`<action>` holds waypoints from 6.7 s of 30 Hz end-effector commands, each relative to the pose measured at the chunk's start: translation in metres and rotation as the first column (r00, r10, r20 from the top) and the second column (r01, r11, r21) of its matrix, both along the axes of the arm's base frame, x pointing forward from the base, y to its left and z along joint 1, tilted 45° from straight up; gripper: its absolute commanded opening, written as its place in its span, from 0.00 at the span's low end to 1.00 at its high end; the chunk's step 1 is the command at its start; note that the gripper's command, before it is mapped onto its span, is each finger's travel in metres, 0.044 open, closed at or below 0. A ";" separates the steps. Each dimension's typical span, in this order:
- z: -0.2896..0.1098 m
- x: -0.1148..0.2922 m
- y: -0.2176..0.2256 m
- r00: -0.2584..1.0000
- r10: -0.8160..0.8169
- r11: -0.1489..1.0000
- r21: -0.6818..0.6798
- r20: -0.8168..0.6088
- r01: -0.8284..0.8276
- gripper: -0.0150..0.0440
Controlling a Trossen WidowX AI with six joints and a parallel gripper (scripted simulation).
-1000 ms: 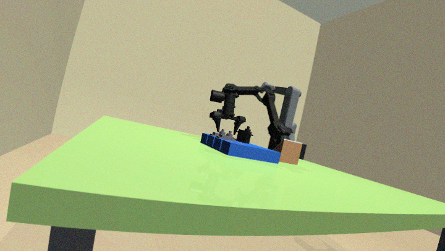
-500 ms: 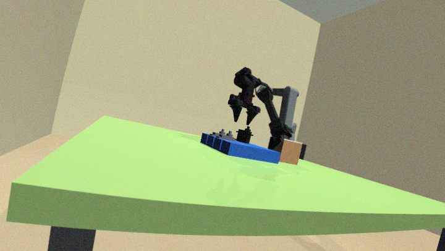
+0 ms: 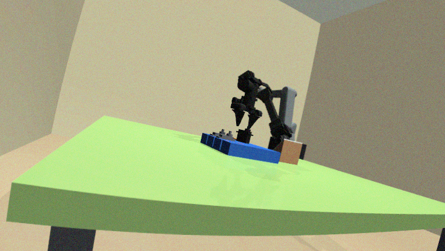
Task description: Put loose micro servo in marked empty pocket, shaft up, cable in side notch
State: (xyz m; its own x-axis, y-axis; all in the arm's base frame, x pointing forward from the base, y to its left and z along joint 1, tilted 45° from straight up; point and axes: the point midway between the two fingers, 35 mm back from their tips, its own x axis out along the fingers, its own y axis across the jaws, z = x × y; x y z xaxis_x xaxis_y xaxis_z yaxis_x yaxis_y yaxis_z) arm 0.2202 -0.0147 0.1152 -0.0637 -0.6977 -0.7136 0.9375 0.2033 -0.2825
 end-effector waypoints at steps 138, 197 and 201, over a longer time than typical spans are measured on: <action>-0.088 0.023 0.100 0.394 0.687 0.685 0.361 -0.611 -0.633 0.25; -0.103 0.127 0.077 0.397 0.686 0.685 0.356 -0.610 -0.635 0.25; -0.105 0.127 0.074 0.397 0.686 0.685 0.356 -0.610 -0.635 0.25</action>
State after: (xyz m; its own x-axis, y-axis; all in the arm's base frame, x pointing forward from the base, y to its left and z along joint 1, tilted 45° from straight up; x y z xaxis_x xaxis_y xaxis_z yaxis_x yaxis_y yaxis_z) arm 0.3475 0.0609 0.0113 -0.0569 -0.6944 -0.7173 0.0628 0.7146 -0.6967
